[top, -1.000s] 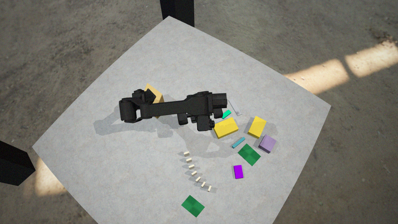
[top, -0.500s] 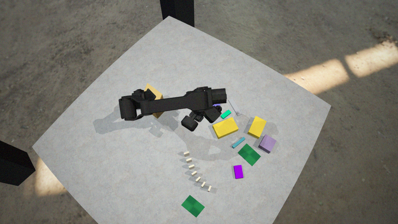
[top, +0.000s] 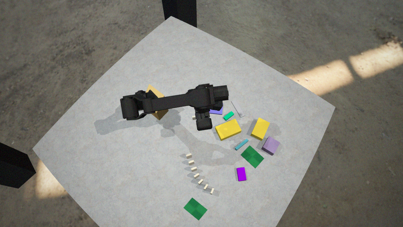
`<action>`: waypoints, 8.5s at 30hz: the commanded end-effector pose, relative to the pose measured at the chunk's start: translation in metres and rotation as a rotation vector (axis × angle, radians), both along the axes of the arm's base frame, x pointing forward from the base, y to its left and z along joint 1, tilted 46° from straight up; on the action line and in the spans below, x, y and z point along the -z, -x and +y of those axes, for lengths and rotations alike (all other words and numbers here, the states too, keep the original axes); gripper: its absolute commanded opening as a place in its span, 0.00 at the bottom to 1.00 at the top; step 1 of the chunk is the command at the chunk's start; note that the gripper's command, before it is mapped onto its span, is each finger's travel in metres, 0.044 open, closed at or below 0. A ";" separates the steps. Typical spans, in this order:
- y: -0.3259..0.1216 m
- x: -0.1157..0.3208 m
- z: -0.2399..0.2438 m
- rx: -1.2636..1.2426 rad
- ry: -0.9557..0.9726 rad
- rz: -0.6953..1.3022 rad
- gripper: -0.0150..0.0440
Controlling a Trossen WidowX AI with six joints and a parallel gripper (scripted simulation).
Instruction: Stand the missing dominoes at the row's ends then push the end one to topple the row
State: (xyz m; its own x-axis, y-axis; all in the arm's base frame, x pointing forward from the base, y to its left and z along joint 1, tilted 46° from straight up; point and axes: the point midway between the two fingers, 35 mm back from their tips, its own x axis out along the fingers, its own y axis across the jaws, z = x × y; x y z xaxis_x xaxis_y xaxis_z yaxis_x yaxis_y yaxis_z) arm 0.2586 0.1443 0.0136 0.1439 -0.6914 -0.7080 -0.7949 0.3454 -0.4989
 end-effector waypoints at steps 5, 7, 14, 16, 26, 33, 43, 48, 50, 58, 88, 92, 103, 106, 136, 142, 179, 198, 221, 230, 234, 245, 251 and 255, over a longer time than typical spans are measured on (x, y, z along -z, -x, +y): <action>0.009 0.007 -0.003 -0.143 0.039 0.172 0.29; 0.009 0.007 -0.003 -0.143 0.039 0.172 0.29; 0.010 0.011 -0.006 -0.131 0.005 0.187 0.29; 0.012 0.015 -0.010 -0.118 -0.041 0.206 0.29; 0.017 0.034 -0.024 -0.081 -0.285 0.272 0.29; 0.019 0.043 -0.029 -0.087 -0.461 0.286 0.29; 0.019 0.050 -0.034 -0.144 -0.705 0.257 0.29; 0.018 0.050 -0.035 -0.193 -0.818 0.222 0.29; 0.017 0.049 -0.036 -0.216 -0.860 0.204 0.29; 0.015 0.044 -0.039 -0.328 -1.013 0.111 0.29; 0.019 0.009 -0.051 -0.758 -1.226 -0.262 0.29; 0.019 0.009 -0.051 -0.758 -1.226 -0.262 0.29; 0.019 0.010 -0.051 -0.758 -1.226 -0.262 0.29; 0.017 0.014 -0.055 -0.757 -1.223 -0.259 0.29; 0.002 0.076 -0.111 -0.750 -1.217 -0.249 0.29; 0.003 0.091 -0.122 -0.748 -1.221 -0.255 0.29; 0.010 0.059 -0.089 -0.741 -1.221 -0.256 1.00; -0.012 0.080 -0.039 0.415 -0.899 -0.062 1.00; 0.004 0.054 -0.044 0.920 -0.206 -0.760 1.00; 0.003 0.047 -0.044 0.962 -0.170 -0.925 1.00; 0.003 0.047 -0.044 0.962 -0.170 -0.925 1.00; 0.002 0.047 -0.044 0.962 -0.170 -0.925 1.00; -0.003 0.071 -0.066 0.962 -0.171 -0.925 1.00; -0.006 0.091 -0.089 0.961 -0.169 -0.927 1.00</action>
State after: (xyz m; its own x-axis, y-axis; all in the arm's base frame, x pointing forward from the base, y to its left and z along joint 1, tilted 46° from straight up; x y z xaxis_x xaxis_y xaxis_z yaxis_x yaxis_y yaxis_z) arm 0.2677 0.0780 -0.0587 0.1386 -0.6858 -0.7145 0.4126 0.6958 -0.5878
